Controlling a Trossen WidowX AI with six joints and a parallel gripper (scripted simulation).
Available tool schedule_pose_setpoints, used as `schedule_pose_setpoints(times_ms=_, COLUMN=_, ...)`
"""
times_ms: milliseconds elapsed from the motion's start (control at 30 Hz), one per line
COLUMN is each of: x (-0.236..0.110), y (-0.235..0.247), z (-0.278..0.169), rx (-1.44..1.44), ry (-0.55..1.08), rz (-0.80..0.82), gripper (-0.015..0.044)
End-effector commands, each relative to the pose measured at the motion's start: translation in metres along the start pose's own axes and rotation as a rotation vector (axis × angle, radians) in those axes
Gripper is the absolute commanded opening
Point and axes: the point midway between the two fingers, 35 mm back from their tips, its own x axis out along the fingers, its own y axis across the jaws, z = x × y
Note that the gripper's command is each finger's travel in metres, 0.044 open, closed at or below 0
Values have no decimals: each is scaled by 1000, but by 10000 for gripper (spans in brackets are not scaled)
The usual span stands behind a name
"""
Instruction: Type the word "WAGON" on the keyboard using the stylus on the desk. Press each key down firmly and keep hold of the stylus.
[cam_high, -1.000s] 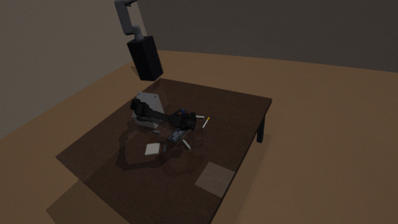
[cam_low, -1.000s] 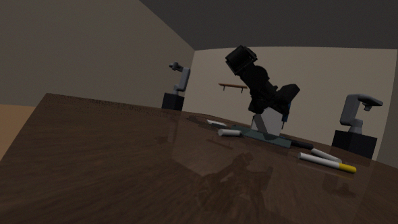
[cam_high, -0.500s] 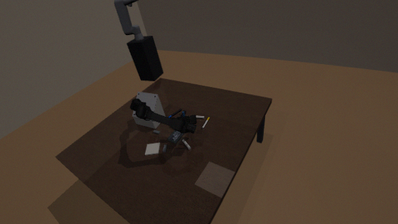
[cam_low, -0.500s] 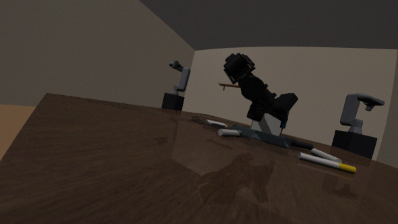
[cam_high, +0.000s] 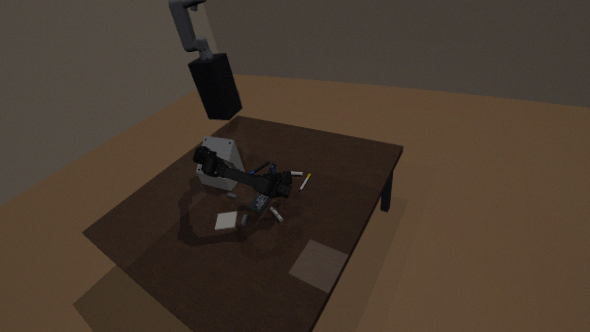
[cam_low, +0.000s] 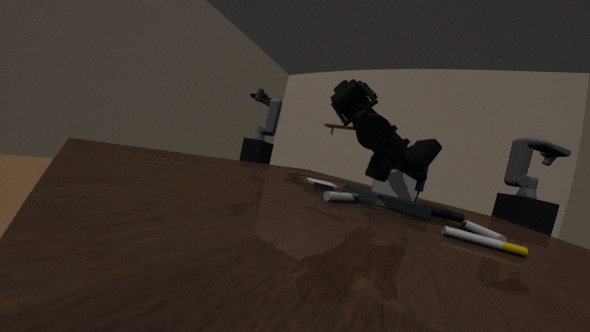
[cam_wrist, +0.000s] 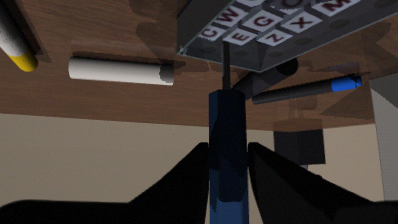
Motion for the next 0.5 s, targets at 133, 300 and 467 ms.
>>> schedule_pose_setpoints(times_ms=133, x=0, y=-1, z=1, rx=-3, ry=-3, rz=-3, gripper=81)
schedule_pose_setpoints(times_ms=300, x=0, y=-2, z=1, rx=-3, ry=-3, rz=-3, gripper=81)
schedule_pose_setpoints(times_ms=467, x=0, y=-2, z=1, rx=-3, ry=-3, rz=-3, gripper=81)
